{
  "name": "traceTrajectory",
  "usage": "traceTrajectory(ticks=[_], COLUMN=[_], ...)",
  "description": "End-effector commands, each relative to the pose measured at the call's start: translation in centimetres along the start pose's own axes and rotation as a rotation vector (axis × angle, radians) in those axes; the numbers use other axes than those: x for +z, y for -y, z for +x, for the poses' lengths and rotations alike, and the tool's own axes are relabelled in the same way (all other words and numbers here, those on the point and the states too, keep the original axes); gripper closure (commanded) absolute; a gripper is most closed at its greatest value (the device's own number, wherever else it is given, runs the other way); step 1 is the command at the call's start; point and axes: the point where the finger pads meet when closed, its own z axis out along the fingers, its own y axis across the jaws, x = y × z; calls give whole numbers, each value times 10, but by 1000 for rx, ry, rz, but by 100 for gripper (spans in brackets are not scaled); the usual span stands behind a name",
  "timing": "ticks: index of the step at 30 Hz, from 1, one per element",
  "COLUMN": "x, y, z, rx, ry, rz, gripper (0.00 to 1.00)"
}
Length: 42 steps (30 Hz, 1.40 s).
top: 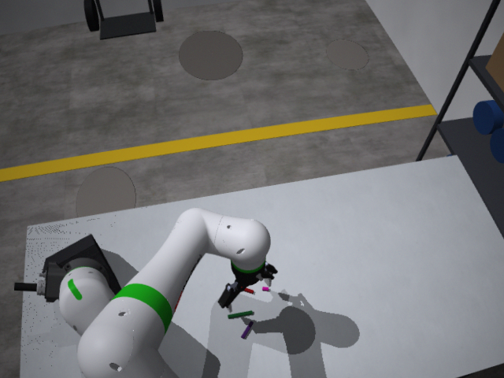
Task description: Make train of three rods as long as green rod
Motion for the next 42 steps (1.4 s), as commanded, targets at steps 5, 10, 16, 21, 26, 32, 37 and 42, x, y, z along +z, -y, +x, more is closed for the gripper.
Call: traceTrajectory(ticks=[5,10,16,21,26,32,37,42], x=[0,1,1,1,1,1,1,1], y=[12,17,17,17,17,17,17,17], z=[-4,-5,-5,-5,-5,-5,-5,-5], rx=[-279,-376,-382,-382,-382,-382,-382,-382], ry=[-13,-13,-13,-13,-13,-13,-13,-13], rz=[2,1,1,1,1,1,1,1], gripper=[0,0,0,0,0,0,0,0])
